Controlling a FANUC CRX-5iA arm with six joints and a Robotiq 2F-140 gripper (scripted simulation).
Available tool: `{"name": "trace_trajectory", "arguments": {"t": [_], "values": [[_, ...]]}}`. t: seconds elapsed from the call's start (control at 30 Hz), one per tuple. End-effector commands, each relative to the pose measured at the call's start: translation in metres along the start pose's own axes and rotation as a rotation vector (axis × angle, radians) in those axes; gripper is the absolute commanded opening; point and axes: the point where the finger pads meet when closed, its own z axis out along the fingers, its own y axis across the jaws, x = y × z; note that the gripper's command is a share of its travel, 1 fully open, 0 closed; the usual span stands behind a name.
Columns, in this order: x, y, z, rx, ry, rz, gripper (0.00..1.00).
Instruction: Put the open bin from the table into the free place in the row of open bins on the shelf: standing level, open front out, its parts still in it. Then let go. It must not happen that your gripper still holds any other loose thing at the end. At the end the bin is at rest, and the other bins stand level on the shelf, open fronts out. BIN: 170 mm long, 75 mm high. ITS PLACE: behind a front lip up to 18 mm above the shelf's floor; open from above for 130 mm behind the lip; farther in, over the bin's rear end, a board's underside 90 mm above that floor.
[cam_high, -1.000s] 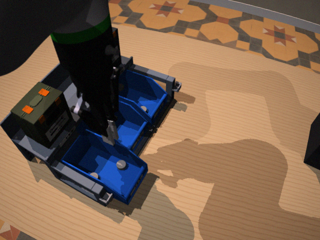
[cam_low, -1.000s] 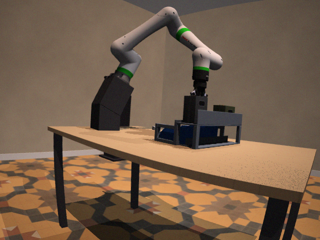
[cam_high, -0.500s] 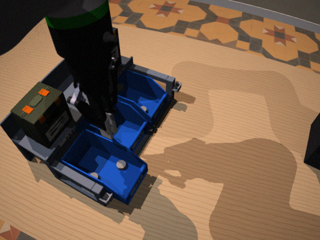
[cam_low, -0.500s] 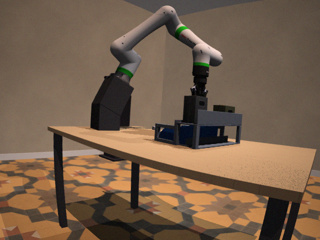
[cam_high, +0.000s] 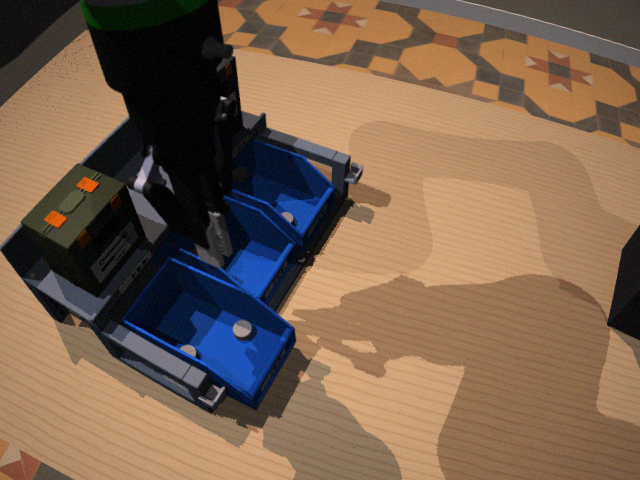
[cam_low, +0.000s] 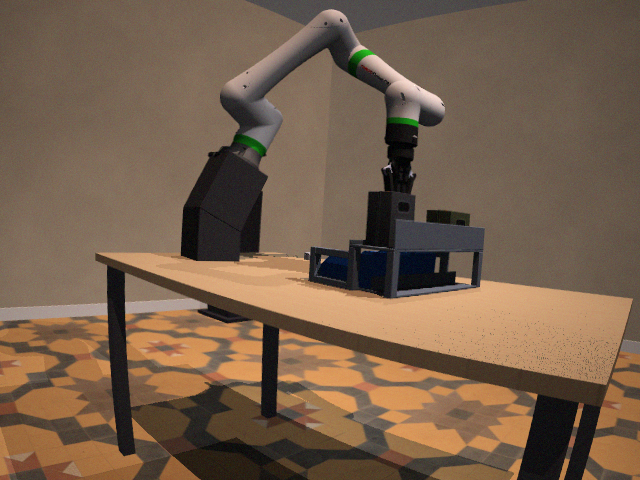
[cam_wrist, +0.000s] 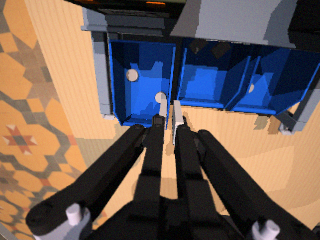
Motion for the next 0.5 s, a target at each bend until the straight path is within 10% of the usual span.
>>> {"name": "trace_trajectory", "arguments": {"t": [0.0,0.47], "values": [[0.0000,0.0000,-0.0057,0.000,0.000,0.000,0.06],[-0.0004,0.0000,-0.0150,0.000,0.000,0.000,0.06]]}}
